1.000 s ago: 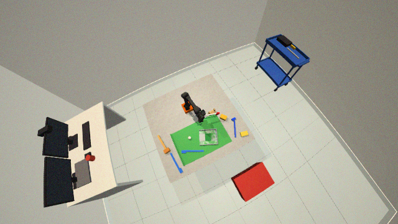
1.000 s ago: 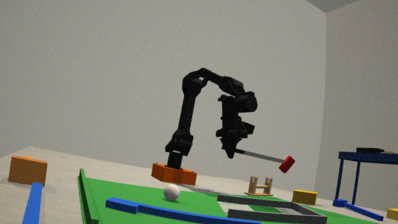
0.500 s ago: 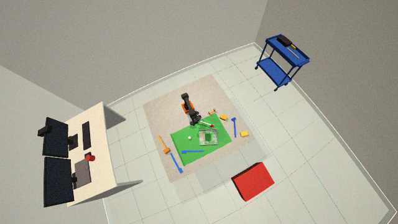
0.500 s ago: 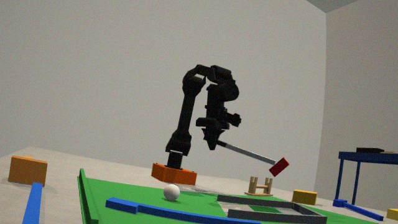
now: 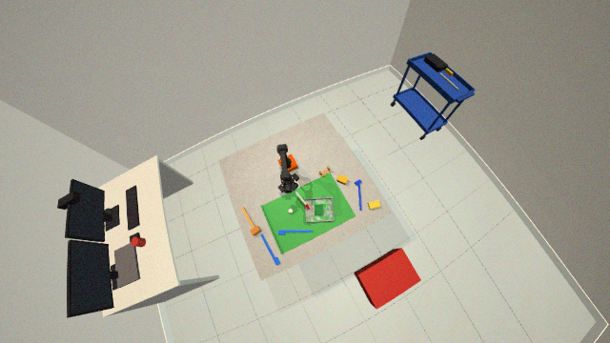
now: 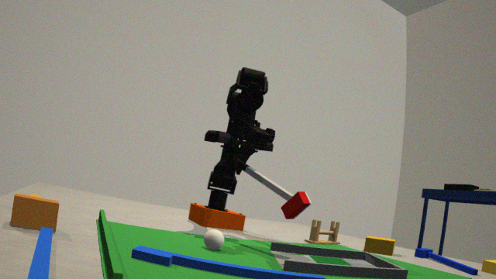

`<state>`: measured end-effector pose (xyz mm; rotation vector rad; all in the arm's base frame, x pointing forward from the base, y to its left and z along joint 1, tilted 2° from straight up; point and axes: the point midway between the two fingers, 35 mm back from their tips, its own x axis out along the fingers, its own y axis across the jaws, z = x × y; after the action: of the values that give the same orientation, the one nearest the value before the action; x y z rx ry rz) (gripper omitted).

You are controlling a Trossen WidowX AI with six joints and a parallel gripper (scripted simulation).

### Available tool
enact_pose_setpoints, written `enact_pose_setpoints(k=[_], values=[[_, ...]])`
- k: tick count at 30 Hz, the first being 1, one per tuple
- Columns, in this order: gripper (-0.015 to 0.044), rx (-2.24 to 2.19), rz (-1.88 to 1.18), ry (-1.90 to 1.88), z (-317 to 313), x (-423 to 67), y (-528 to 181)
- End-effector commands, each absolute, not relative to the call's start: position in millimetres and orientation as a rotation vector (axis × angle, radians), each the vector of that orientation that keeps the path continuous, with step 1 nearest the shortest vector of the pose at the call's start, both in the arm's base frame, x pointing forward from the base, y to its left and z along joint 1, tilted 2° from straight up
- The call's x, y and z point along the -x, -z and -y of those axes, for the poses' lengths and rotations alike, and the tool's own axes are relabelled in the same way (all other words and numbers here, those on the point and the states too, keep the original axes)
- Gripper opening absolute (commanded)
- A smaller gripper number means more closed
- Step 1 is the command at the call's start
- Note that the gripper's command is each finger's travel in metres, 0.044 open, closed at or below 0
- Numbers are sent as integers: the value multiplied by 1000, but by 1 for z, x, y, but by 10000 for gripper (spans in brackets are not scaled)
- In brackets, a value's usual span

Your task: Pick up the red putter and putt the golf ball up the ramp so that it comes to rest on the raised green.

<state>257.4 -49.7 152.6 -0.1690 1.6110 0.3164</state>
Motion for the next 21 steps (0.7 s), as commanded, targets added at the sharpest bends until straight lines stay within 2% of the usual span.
enact_pose_setpoints(k=[1, 12, 21], values=[[0, 80, -1638, -203, 69, -253, -158], [0, -194, -1712, 131, 122, -227, -172], [0, -248, -1743, 170, 125, -227, -160]])
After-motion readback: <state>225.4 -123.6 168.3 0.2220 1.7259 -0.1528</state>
